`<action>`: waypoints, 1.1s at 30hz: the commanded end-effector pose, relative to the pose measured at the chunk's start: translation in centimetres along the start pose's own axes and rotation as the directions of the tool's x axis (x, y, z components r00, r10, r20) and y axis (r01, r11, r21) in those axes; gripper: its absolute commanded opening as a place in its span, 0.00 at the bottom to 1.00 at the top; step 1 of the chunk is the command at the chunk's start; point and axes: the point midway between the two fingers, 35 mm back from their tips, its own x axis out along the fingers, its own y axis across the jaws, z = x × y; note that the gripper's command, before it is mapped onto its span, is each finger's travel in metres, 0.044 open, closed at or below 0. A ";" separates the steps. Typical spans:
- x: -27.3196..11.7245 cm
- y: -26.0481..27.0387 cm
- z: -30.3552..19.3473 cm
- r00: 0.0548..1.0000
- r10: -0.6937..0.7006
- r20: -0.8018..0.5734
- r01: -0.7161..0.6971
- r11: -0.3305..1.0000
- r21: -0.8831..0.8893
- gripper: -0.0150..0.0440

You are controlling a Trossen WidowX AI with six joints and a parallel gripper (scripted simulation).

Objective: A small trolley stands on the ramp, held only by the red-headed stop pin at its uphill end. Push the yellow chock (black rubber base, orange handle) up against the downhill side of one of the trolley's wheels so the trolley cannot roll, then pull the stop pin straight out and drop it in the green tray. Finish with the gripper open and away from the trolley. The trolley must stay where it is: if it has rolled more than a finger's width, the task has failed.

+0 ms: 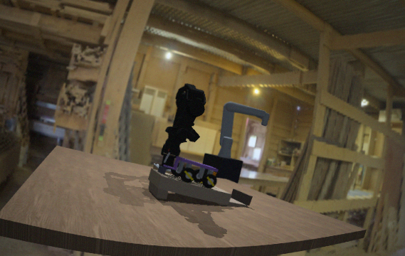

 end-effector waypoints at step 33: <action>0.3 5.3 -3.2 1.000 0.006 -0.008 -0.006 1.000 -0.001 0.25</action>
